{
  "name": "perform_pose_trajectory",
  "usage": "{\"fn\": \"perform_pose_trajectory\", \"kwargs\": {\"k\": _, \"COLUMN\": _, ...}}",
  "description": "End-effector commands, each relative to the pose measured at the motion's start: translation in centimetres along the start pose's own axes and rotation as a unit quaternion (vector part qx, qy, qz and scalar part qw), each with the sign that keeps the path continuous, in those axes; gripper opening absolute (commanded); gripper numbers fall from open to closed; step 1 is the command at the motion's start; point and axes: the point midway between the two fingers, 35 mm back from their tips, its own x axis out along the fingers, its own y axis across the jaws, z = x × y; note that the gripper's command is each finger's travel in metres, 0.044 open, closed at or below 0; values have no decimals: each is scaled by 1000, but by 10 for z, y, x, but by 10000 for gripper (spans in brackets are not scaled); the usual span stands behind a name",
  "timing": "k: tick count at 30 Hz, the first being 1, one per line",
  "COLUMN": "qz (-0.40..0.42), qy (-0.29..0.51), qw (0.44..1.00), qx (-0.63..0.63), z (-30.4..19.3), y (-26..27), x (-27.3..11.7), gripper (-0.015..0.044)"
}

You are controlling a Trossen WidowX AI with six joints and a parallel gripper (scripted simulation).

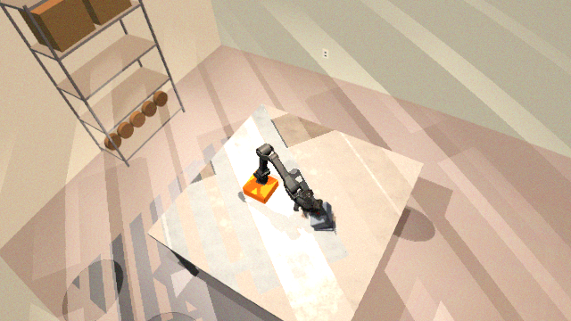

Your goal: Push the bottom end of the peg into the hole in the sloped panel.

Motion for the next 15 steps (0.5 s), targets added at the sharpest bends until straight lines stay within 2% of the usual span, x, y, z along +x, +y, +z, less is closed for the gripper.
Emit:
{"fn": "perform_pose_trajectory", "kwargs": {"k": 1, "qz": -1, "qy": 0, "qw": 1000, "qx": 0, "z": 1, "y": -1, "x": 3, "gripper": 0}}
{"fn": "perform_pose_trajectory", "kwargs": {"k": 15, "qz": -1, "qy": 0, "qw": 1000, "qx": 0, "z": 1, "y": 0, "x": 8, "gripper": 0}}
